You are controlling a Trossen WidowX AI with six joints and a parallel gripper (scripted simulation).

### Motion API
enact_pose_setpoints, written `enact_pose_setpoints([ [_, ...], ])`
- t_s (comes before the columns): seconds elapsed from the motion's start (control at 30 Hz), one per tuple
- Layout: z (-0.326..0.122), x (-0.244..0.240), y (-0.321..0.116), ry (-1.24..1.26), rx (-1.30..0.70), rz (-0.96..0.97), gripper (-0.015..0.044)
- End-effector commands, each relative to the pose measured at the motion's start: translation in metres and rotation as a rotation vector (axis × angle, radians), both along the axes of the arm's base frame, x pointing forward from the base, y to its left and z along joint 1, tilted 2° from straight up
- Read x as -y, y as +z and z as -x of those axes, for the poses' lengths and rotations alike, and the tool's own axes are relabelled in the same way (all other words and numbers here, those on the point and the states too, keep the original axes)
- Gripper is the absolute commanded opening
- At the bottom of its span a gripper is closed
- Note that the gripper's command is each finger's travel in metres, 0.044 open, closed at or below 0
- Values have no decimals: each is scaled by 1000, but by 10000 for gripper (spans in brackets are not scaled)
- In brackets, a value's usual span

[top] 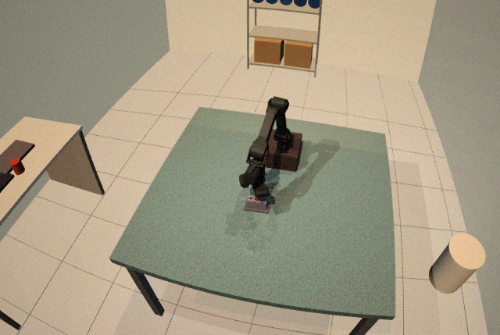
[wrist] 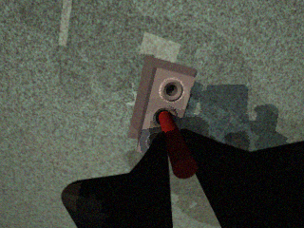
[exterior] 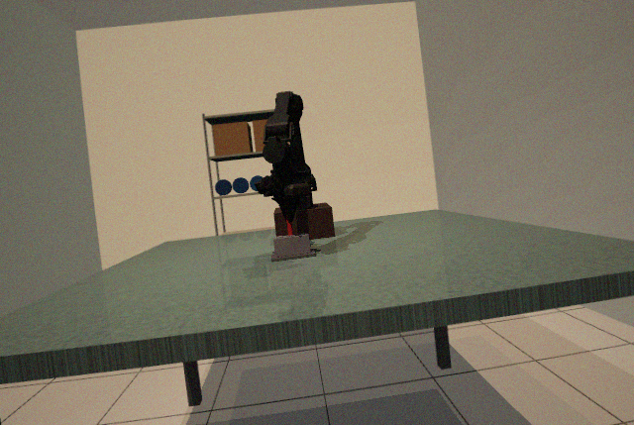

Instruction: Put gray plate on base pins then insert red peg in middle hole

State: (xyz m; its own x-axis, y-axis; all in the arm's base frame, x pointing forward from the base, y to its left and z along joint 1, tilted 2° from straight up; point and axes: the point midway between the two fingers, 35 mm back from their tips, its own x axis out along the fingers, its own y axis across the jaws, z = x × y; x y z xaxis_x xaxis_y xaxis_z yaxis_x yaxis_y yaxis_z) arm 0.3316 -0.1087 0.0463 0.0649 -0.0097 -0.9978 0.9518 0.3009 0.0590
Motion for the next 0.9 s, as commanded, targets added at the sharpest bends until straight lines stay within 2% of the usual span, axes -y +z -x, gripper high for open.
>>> enact_pose_setpoints([
  [0.0,-1,1,-1,1,2,1,0],
  [0.33,0,0,-1,0,0,0,0],
  [0.53,0,0,-1,0,0,0,150],
  [0.87,0,0,0,0,0,0,150],
])
